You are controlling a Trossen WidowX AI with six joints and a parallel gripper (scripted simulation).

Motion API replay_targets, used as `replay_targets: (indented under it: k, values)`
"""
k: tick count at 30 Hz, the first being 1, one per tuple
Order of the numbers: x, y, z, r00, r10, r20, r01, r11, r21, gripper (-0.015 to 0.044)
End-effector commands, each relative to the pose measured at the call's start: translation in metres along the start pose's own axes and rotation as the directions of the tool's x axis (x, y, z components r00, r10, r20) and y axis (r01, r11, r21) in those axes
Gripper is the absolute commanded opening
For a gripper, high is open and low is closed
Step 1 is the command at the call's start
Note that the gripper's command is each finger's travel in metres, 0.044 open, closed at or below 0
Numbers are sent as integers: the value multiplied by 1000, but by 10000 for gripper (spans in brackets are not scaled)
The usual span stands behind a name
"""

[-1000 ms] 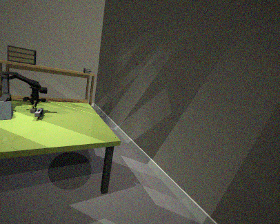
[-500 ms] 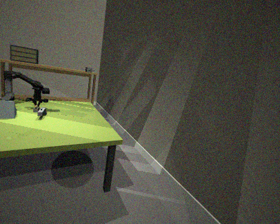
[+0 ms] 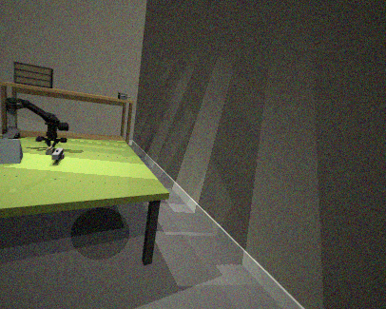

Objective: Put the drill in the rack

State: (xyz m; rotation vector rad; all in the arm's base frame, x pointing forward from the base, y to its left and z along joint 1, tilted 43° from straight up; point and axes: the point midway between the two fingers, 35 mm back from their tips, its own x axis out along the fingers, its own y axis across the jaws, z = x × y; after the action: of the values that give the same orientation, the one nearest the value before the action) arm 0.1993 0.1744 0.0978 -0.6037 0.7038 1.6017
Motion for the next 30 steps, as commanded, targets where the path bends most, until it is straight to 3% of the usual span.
replay_targets:
  k: [1, 15, 30]
  values:
    - [0, 0, 0, 1000, 0, 0, 0, 1000, -2, 79]
    - [0, 0, 0, 1000, 0, 0, 0, 1000, -2, 440]
    - [-61, 1, 0, 1000, 0, -11, 0, 1000, 1, 440]
